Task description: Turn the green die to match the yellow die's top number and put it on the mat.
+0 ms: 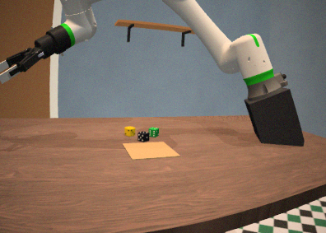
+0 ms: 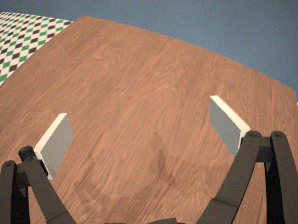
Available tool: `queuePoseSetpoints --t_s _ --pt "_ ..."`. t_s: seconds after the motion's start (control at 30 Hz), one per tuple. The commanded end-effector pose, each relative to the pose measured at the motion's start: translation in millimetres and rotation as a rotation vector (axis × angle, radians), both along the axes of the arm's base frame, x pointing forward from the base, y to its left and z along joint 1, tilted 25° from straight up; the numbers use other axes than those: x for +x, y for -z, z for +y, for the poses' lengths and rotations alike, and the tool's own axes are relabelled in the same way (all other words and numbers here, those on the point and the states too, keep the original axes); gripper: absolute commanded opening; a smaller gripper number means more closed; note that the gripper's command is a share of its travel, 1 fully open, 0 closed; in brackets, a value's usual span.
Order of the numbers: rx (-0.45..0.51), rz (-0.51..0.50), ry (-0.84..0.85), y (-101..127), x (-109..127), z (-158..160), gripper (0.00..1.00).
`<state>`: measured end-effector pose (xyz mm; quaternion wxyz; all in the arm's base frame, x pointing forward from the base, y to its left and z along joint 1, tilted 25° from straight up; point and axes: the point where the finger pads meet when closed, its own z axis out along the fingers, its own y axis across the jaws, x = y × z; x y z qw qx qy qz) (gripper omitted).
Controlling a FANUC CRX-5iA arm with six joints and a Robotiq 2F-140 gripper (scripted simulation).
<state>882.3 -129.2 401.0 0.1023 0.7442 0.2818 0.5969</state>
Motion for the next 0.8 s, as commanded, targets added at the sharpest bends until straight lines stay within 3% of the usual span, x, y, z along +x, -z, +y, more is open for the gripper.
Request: queuePoseSetpoints --t_s 0.0,0.2,0.27,0.3,0.37,0.77 --pt "-0.143 0.076 -0.063 27 -34 20 1.0" --pt "-0.338 0.171 -0.172 66 -84 38 1.0" --pt "-0.338 0.171 -0.172 66 -84 38 1.0" --pt "-0.439 0.219 -0.231 85 -112 44 1.0" --pt "-0.476 0.237 -0.253 92 -122 46 1.0" --pt "-0.873 0.428 -0.505 159 -241 41 1.0"
